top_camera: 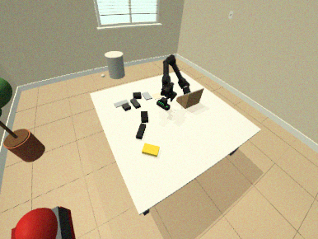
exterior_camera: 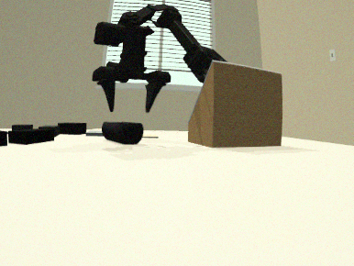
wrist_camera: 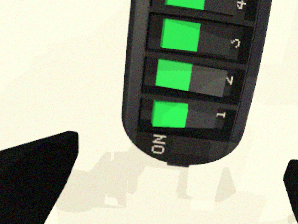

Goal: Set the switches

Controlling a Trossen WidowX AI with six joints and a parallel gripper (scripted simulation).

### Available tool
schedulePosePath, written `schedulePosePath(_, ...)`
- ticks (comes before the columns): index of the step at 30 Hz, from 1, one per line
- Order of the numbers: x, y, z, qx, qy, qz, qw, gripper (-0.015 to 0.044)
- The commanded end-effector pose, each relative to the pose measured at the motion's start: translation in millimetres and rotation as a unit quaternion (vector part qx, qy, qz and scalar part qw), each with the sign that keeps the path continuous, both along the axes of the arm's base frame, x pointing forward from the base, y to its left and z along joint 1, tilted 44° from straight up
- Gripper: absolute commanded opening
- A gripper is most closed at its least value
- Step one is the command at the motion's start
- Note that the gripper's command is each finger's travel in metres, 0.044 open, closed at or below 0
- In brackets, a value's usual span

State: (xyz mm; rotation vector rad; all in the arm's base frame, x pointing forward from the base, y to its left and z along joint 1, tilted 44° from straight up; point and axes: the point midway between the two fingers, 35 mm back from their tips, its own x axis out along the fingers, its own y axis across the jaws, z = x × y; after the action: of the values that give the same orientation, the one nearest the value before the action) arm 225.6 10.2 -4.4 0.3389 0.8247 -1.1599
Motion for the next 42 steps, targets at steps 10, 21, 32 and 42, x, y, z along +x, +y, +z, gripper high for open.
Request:
schedulePosePath(10, 3.5, -13.4, -14.5, -0.001, 0.001, 0.003, 1.0, 0.044)
schedulePosePath(21, 5.4, -25.8, -26.3, -0.002, 0.0, 0.003, 1.0, 0.044)
schedulePosePath(32, 5.7, -29.7, -29.7, -0.003, 0.0, 0.003, 1.0, 0.0322)
schedulePosePath(42, 5.7, -29.7, -29.7, -0.003, 0.0, 0.003, 1.0, 0.0255)
